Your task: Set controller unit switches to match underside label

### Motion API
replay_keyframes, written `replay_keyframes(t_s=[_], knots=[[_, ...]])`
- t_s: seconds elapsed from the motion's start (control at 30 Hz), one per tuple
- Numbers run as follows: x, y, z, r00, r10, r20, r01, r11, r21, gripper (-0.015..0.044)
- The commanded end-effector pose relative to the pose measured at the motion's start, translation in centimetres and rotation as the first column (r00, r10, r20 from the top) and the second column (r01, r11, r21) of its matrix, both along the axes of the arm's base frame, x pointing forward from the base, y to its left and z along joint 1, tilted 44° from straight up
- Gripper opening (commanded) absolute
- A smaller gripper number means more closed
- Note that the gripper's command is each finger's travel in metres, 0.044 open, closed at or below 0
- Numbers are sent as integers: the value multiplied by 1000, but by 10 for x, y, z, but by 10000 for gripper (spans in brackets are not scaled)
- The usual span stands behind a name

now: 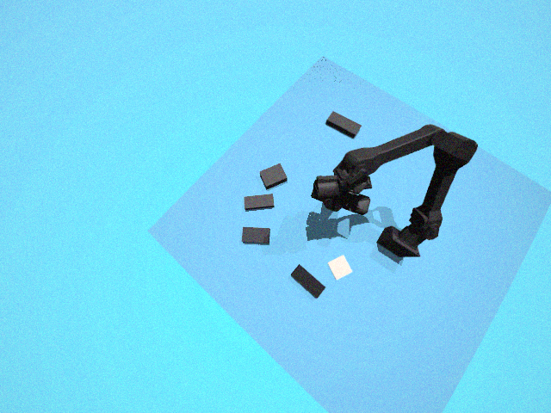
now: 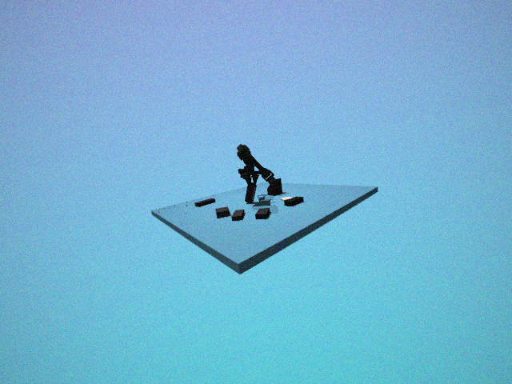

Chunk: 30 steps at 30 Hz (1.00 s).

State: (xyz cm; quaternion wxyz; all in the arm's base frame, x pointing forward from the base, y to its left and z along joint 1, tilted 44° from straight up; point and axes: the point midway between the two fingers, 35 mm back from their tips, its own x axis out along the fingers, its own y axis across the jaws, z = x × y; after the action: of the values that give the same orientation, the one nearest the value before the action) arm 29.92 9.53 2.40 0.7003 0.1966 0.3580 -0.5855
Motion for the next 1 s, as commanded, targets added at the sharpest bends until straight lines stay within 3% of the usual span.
replay_keyframes(t_s=[0.0,0.97], knots=[[-3,-3,-6,1000,-14,-13,14,1000,-6,338],[-9,8,-26,1000,-14,-13,14,1000,-5,338]])
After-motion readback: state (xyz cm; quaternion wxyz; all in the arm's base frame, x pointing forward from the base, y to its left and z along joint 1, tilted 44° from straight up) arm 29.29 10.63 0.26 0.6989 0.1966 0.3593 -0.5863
